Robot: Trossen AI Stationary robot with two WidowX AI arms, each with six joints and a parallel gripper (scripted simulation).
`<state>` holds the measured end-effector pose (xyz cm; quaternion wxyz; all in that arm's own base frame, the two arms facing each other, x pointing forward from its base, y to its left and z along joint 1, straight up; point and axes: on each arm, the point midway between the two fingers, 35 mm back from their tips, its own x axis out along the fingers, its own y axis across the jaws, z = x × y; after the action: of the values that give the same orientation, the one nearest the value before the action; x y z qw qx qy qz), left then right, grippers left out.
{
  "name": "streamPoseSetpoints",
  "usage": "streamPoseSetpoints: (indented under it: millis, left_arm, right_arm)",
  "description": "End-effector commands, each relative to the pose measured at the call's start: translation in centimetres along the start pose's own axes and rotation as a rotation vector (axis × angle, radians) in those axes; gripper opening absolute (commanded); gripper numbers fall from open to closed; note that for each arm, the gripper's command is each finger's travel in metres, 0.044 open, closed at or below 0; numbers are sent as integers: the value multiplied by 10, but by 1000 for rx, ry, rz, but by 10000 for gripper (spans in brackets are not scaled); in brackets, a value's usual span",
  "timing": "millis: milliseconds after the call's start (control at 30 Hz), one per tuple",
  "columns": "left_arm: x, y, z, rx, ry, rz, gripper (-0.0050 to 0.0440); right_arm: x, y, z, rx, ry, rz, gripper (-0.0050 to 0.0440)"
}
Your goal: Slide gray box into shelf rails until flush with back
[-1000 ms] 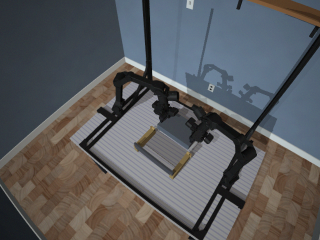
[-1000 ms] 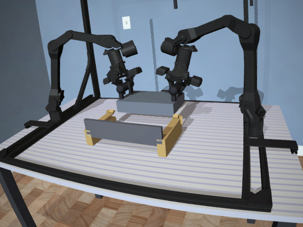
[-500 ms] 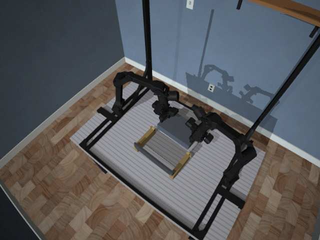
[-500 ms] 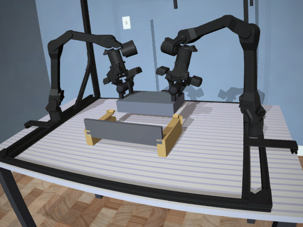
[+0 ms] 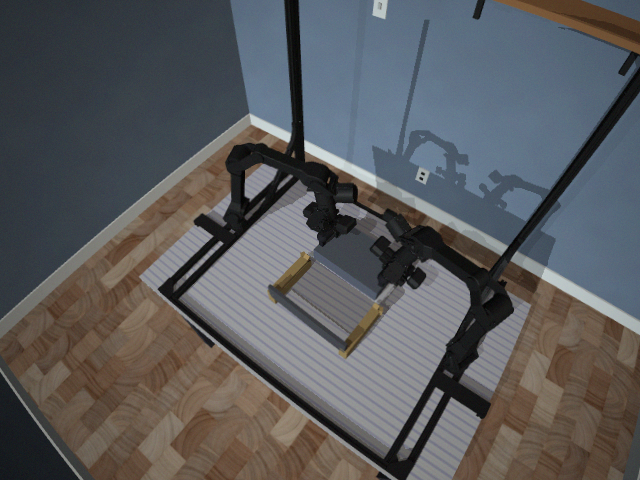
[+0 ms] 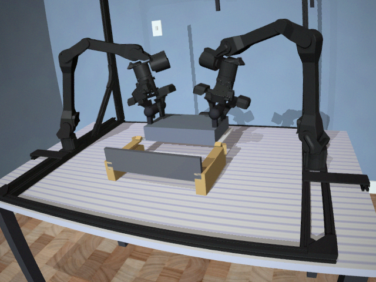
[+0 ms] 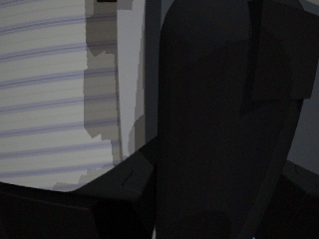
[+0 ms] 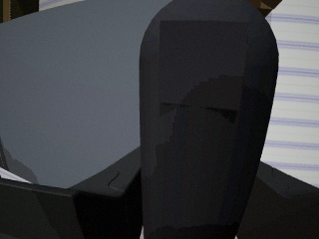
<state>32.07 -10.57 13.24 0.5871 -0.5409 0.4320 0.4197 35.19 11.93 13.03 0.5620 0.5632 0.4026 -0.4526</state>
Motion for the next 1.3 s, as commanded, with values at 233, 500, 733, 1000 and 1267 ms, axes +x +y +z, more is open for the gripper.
streamPoseSetpoints:
  millis: [233,500,733,1000,1267]
  left_arm:
    - [-5,-2,11,0,7,-24,0]
    - [-4,-1,20,0,7,-24,0]
    - [-3,-1,25,0,7,-24,0]
    - [-3,-1,34,0,7,-24,0]
    - [-2,-1,42,0,7,-24,0]
  right_arm:
    - [-7,3,11,-1,7,28,0]
    - [-6,3,20,-1,7,28,0]
    - [-5,3,26,-1,7,28,0]
    - [-4,3,35,-1,7,28,0]
    - [-4,3,43,-1,7,28,0]
